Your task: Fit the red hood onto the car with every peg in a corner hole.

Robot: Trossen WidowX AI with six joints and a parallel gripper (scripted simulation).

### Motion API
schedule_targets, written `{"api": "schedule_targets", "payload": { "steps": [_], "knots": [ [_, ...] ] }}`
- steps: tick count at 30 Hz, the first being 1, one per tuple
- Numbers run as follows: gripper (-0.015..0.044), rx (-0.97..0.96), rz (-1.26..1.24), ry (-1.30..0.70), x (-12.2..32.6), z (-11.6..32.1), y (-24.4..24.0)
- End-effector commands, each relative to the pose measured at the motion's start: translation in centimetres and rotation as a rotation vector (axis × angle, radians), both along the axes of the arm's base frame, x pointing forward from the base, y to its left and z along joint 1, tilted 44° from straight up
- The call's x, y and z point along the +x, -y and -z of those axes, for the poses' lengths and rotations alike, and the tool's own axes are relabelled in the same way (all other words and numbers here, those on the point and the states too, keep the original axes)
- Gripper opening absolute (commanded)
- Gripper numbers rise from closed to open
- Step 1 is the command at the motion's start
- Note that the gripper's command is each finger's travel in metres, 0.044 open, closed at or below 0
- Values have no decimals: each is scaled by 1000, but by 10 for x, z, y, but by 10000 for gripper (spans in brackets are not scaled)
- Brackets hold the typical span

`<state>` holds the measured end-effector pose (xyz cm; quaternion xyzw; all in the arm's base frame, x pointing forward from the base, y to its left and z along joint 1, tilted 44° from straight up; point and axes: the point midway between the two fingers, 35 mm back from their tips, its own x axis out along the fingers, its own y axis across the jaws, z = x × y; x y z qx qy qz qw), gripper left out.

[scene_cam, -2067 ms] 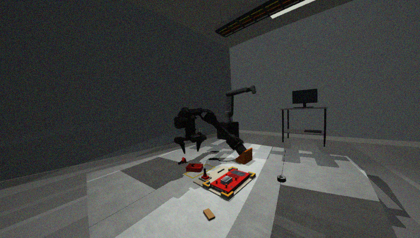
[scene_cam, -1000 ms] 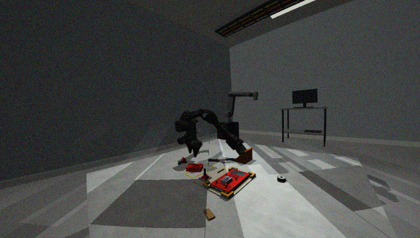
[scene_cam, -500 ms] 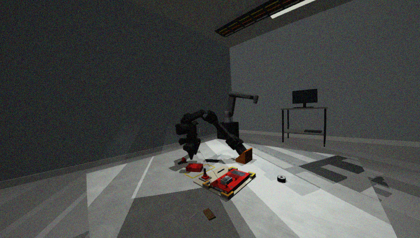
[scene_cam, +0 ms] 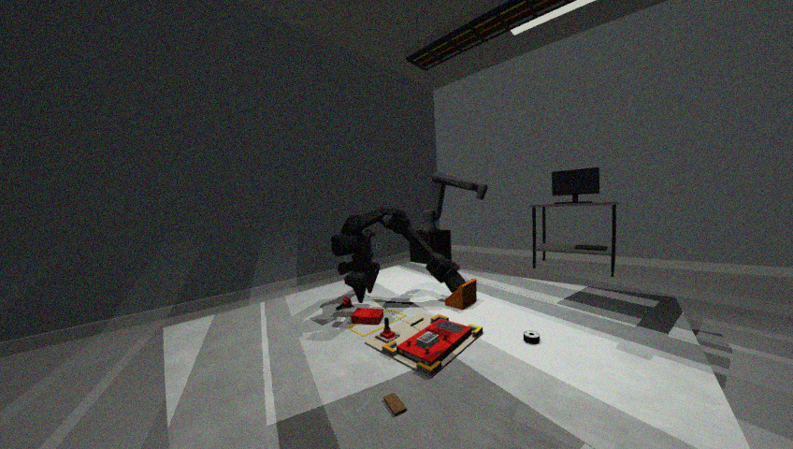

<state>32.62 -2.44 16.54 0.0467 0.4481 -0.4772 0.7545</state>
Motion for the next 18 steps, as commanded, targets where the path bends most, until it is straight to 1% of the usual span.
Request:
{"api": "schedule_targets", "payload": {
  "steps": [1,18],
  "knots": [
    [440,-4,3,-5,-1,3,3],
    [440,-4,3,-5,1,11,10]
  ]
}}
